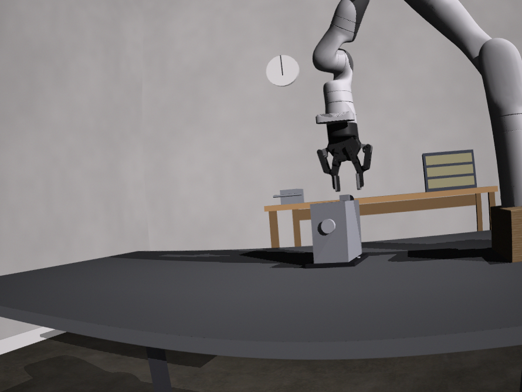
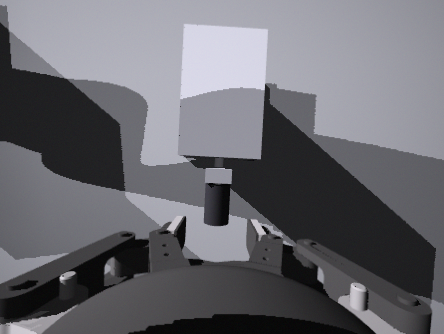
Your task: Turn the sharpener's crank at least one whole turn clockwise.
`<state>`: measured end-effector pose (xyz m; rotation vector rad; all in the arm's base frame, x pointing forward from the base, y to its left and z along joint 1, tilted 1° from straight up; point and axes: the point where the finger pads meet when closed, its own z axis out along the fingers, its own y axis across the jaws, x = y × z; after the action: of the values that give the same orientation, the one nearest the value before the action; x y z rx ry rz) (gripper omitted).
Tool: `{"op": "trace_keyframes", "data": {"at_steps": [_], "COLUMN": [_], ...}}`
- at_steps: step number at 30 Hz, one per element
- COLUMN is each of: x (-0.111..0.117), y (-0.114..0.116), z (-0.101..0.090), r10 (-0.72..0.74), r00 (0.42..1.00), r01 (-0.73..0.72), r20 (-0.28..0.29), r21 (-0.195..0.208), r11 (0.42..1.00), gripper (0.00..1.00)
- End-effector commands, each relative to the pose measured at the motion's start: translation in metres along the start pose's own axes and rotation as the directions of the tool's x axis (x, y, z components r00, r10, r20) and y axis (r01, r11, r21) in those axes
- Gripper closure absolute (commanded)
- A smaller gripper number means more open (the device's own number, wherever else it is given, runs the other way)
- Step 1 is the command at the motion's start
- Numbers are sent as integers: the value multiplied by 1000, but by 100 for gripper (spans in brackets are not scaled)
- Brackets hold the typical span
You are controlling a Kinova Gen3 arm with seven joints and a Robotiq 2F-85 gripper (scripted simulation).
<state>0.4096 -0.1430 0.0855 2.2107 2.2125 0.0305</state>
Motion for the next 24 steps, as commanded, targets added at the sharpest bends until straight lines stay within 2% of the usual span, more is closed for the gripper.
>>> {"op": "trace_keyframes", "data": {"at_steps": [1, 24], "x": [0, 0], "y": [0, 0], "z": [1, 24], "r10": [0, 0], "r00": [1000, 1000], "r01": [0, 0], "r20": [0, 0], "r21": [0, 0], "r11": [1000, 1000], "gripper": [47, 47]}}
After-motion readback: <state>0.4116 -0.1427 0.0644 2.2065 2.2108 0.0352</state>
